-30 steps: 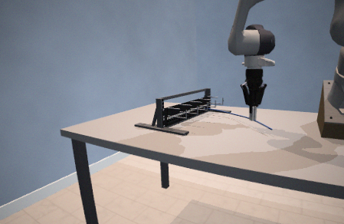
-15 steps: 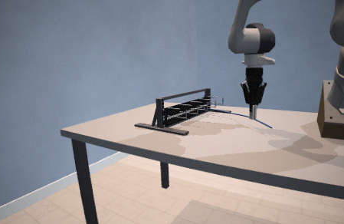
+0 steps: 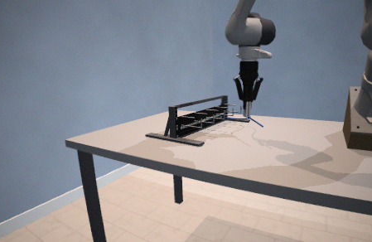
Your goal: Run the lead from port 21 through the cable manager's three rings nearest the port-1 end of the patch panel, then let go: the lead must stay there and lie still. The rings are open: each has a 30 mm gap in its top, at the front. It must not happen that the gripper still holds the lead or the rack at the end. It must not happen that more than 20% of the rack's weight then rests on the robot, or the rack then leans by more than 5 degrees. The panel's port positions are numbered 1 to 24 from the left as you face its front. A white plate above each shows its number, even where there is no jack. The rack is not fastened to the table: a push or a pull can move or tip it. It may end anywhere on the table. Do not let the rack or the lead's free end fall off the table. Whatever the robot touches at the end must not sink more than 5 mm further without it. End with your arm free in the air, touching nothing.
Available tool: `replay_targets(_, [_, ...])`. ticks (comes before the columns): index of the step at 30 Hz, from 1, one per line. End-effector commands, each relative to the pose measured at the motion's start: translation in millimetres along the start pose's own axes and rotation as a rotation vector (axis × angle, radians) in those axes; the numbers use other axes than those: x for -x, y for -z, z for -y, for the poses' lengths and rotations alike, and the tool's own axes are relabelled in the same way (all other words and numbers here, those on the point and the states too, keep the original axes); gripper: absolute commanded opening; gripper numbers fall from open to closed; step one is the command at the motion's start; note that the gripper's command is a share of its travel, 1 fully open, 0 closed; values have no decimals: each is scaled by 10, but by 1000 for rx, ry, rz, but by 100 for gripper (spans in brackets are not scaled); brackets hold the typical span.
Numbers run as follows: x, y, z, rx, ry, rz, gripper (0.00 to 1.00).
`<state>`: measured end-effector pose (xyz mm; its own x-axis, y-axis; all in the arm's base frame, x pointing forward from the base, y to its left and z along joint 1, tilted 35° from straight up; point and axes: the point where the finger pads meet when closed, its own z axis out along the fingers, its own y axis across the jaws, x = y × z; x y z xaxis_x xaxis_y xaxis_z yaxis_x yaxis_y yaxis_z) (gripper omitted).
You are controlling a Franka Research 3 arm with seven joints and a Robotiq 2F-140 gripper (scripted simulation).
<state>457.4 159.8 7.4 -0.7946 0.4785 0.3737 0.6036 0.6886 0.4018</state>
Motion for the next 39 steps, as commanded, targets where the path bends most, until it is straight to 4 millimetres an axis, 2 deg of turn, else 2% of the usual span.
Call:
replay_targets(1, [28, 189, -503, -17, -277, -28, 0])
replay_targets(4, [241, 453, -1140, -8, -288, -12, 0])
replay_targets(6, [343, 582, -1446, 2, -289, 2, 0])
replay_targets(8, [411, 665, -1649, 10, -297, 14, 0])
replay_targets(10, [446, 712, -1756, 12, -319, 22, 0])
replay_targets(16, [458, 727, -1791, 1, -410, 18, 0])
replay_targets(17, [458, 727, -1791, -11, -483, 9, 0])
replay_targets(29, [458, 727, -1791, -36, -827, -39, 0])
replay_targets(39, [458, 727, -1791, -36, -832, -39, 0])
